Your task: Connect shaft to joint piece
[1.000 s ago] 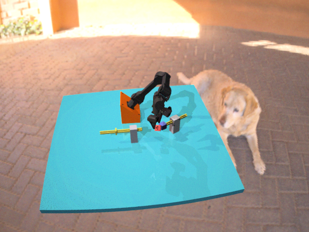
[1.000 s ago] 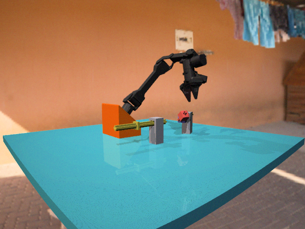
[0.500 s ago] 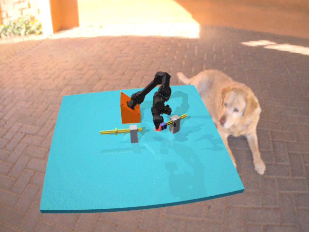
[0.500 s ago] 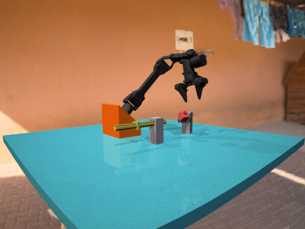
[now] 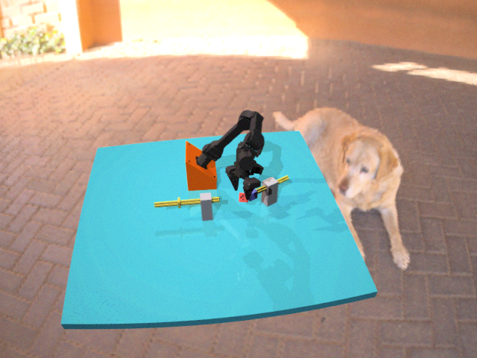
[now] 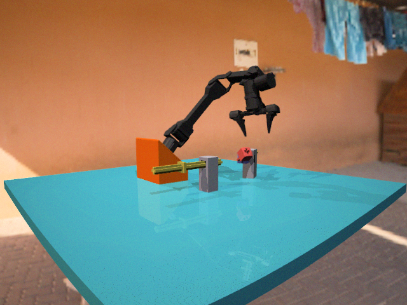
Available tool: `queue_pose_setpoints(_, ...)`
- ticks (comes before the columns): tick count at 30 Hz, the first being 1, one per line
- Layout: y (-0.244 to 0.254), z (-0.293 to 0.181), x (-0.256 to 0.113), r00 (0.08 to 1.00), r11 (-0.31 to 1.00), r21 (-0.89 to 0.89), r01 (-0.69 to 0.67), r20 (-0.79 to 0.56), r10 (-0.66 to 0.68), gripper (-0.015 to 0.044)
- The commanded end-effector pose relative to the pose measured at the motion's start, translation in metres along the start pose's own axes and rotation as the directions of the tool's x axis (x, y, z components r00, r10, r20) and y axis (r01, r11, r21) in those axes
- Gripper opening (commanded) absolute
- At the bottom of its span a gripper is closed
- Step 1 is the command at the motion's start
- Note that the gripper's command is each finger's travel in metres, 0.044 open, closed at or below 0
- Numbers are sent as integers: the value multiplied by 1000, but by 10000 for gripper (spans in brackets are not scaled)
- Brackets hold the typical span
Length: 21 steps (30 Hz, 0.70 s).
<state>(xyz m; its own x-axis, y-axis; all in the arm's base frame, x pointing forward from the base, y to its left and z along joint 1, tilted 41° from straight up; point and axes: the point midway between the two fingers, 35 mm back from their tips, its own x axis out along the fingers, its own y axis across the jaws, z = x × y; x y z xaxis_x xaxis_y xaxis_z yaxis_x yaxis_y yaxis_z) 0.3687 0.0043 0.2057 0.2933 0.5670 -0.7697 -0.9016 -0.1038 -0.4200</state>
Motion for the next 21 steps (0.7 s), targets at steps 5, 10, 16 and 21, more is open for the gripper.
queue_pose_setpoints(5, 0, 1, 1, 1000, 973, -231, 4, 4, -3, 440)
queue_pose_setpoints(10, 0, 1, 1, 1000, 928, -374, 5, 5, -4, 440)
queue_pose_setpoints(16, 0, 1, 2, 1000, 846, -534, 7, 6, -4, 440)
queue_pose_setpoints(21, 0, 1, 3, 1000, 756, -654, 8, 6, -5, 440)
